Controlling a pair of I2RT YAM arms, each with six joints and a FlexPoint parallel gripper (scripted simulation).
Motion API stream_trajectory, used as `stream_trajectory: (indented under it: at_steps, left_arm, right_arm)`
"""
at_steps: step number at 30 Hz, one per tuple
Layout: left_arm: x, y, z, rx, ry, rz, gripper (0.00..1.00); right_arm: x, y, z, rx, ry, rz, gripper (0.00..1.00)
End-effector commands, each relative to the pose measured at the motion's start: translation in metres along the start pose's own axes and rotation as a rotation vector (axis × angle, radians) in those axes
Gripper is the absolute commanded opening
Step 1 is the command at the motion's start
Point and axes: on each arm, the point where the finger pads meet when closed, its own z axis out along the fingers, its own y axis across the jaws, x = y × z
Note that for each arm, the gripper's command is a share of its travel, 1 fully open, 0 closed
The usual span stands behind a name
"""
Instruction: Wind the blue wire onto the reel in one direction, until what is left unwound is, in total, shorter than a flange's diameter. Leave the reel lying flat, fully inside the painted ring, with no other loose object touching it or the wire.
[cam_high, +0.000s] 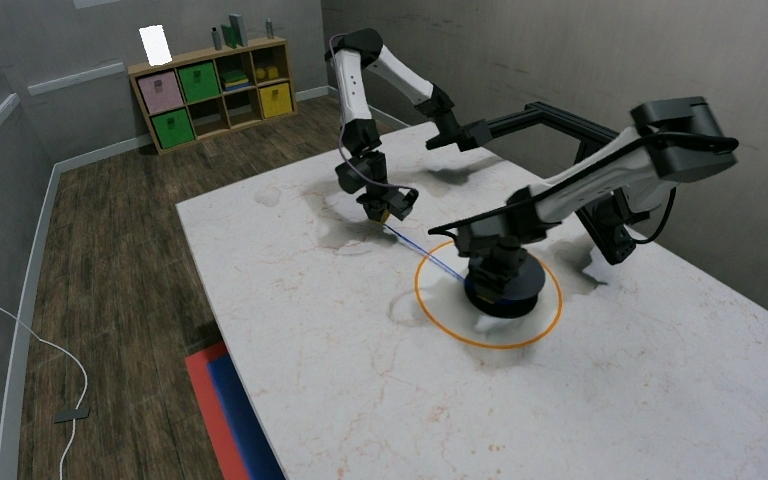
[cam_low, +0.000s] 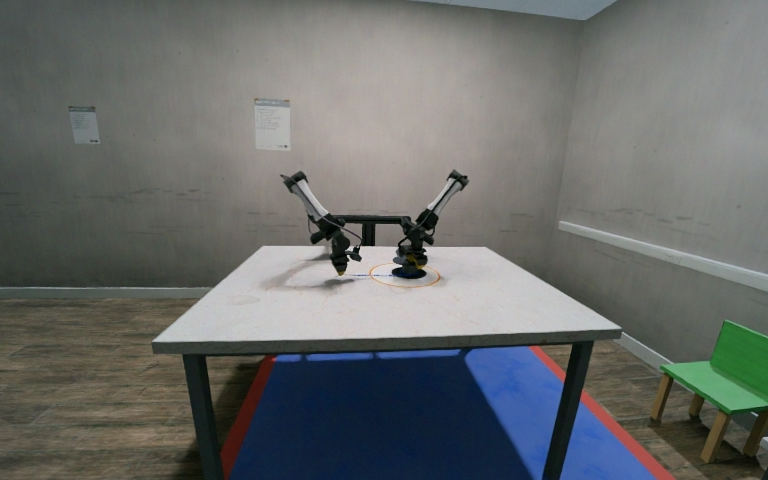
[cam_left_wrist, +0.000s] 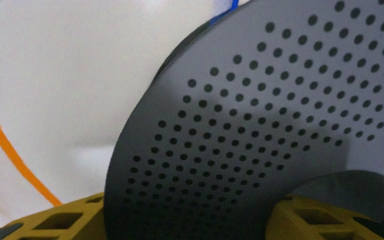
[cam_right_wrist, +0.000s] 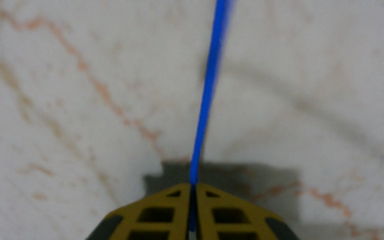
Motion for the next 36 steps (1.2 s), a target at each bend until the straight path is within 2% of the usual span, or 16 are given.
stream_trajectory:
  at_steps: [1, 5, 9, 11, 12, 18, 26, 28, 29, 34, 36]
  left_arm:
    - [0.018, -0.01, 0.0, -0.018, -0.014, -0.351, 0.6]
    - [0.03, -0.035, 0.001, -0.013, -0.016, -0.575, 0.6]
    - [0.028, -0.057, 0.002, -0.009, -0.017, -0.791, 0.6]
    - [0.028, -0.057, 0.002, -0.009, -0.017, -0.791, 0.6]
    - [0.026, -0.061, 0.002, -0.006, -0.019, -0.91, 0.6]
    - [0.011, -0.076, 0.002, 0.0, -0.032, -1.206, 0.6]
    - [0.004, -0.078, 0.002, 0.006, -0.044, -1.606, 0.6]
    - [0.004, -0.078, 0.002, 0.006, -0.044, -1.606, 0.6]
    - [0.004, -0.077, 0.002, 0.005, -0.045, -1.743, 0.6]
    - [0.006, -0.072, 0.002, -0.007, -0.043, -2.015, 0.6]
    - [0.006, -0.072, 0.002, -0.017, -0.04, -2.093, 0.65]
  right_arm:
    - [-0.019, -0.014, -0.003, 0.024, -0.031, 0.002, 0.0]
    - [-0.038, -0.014, -0.003, 0.019, -0.061, -0.045, 0.0]
    - [-0.052, -0.01, -0.002, 0.011, -0.101, -0.098, 0.0]
    - [-0.052, -0.01, -0.002, 0.011, -0.101, -0.098, 0.0]
    - [-0.054, -0.009, -0.002, 0.007, -0.118, -0.126, 0.0]
    - [-0.062, -0.005, 0.0, -0.006, -0.249, -0.159, 0.0]
    - [-0.057, -0.004, 0.0, -0.009, -0.367, -0.16, 0.0]
    - [-0.057, -0.004, 0.0, -0.009, -0.367, -0.16, 0.0]
    - [-0.057, -0.005, -0.001, -0.003, -0.383, -0.136, 0.0]
    - [-0.051, -0.008, -0.004, 0.015, -0.403, -0.074, 0.0]
    - [-0.051, -0.01, -0.006, 0.023, -0.409, -0.046, 0.0]
